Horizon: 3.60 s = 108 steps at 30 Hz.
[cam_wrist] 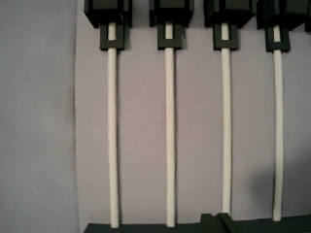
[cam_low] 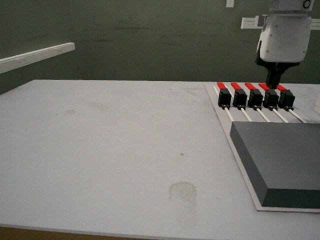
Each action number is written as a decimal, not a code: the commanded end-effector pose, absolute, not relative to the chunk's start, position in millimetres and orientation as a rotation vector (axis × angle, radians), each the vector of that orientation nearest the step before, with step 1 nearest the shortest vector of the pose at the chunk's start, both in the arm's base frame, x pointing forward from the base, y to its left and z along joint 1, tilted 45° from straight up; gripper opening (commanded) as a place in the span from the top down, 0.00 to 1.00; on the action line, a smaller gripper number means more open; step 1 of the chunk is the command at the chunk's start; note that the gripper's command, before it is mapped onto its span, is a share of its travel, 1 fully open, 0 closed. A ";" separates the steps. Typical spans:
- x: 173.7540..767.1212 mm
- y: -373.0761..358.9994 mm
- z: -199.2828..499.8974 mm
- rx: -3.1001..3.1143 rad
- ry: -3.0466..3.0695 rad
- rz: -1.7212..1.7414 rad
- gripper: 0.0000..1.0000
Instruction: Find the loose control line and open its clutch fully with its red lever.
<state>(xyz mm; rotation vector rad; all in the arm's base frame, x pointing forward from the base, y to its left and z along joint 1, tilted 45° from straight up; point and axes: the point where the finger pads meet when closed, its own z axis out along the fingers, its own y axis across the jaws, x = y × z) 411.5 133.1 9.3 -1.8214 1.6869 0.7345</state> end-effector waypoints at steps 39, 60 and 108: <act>412.9 132.6 8.8 -1.821 1.687 0.733 1.00; 466.4 122.0 -69.7 -1.821 1.687 0.733 1.00; 468.9 176.9 -123.9 -1.821 1.687 0.733 1.00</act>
